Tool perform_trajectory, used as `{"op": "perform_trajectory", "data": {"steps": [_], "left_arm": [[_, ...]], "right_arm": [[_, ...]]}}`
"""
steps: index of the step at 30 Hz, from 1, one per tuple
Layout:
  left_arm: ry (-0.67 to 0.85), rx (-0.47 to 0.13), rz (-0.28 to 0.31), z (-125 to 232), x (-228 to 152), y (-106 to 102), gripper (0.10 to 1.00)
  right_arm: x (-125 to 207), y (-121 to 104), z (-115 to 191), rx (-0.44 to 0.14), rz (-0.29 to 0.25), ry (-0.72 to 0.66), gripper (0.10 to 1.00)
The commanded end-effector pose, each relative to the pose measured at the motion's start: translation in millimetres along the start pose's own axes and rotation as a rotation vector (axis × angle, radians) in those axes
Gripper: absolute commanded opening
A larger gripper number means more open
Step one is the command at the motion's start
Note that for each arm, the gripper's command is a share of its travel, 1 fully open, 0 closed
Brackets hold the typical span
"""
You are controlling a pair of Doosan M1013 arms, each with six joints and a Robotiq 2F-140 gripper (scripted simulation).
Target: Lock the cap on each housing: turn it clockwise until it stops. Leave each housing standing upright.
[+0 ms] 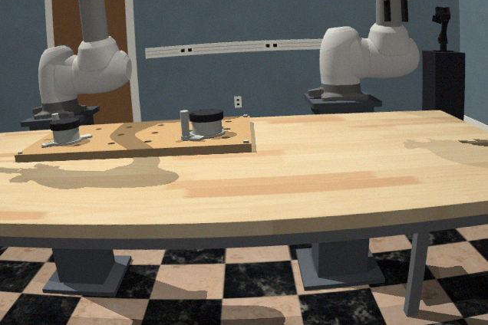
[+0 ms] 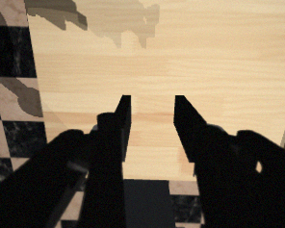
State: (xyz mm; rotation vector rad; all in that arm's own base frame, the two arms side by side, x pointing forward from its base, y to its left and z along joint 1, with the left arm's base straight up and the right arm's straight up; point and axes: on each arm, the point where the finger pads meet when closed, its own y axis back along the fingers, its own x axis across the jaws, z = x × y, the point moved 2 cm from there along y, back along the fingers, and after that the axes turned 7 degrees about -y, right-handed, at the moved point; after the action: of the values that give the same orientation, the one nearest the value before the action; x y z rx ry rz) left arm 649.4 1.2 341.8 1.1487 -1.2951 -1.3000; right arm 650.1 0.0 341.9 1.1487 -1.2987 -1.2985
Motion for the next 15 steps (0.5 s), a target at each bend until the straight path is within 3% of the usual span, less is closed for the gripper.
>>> {"op": "perform_trajectory", "data": {"steps": [1, 9, 15], "left_arm": [[0.000, 0.002, 0.000, 0, 0, 1, 0.339], [0.012, 0.002, -0.006, -1, 3, 0, 0.339], [0.116, 0.012, -0.053, -7, 30, -10, 0.339]], "right_arm": [[0, 1, 0, 0.001, -0.001, 0.000, 1.000], [0, 1, 0, 0.001, -0.001, 0.000, 1.000], [0, 1, 0, 0.001, -0.001, 0.000, 1.000]]}}
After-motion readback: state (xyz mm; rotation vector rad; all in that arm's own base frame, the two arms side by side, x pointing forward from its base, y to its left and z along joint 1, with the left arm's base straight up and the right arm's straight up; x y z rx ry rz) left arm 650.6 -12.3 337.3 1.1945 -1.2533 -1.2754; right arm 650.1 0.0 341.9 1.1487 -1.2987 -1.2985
